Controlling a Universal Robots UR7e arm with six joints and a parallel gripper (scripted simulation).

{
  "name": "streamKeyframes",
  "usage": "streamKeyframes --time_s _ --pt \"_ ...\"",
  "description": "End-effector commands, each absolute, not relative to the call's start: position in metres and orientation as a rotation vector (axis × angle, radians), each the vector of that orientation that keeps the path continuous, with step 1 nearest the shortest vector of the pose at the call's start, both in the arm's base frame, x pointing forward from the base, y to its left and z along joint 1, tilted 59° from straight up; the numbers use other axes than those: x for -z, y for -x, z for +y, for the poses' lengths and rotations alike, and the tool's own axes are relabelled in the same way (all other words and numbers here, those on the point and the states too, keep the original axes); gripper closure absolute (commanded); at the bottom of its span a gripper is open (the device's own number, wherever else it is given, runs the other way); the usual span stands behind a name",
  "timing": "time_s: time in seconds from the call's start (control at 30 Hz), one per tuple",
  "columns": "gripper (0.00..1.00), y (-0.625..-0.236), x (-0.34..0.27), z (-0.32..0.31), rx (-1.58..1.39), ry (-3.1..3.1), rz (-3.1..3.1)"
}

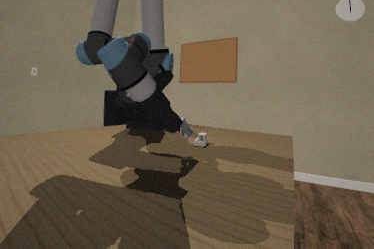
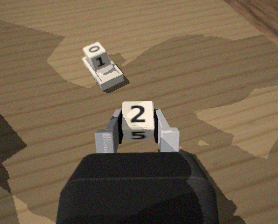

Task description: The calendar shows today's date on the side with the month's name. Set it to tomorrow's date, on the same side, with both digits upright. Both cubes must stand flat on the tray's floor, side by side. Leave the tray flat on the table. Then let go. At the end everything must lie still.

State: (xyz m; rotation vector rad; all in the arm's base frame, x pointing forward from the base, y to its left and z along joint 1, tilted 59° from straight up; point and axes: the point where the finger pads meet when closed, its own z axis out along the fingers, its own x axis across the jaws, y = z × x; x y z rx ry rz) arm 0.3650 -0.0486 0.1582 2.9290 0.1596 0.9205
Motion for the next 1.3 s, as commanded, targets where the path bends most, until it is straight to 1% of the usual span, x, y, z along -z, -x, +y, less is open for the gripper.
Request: streamKeyframes --time_s 0.0,1.27 --pt "0.43 -0.367 -0.156 -0.052 -0.921 -2.928 0.160" --pt "0.43 -0.389 -0.132 -0.085 -0.921 -2.928 0.160"
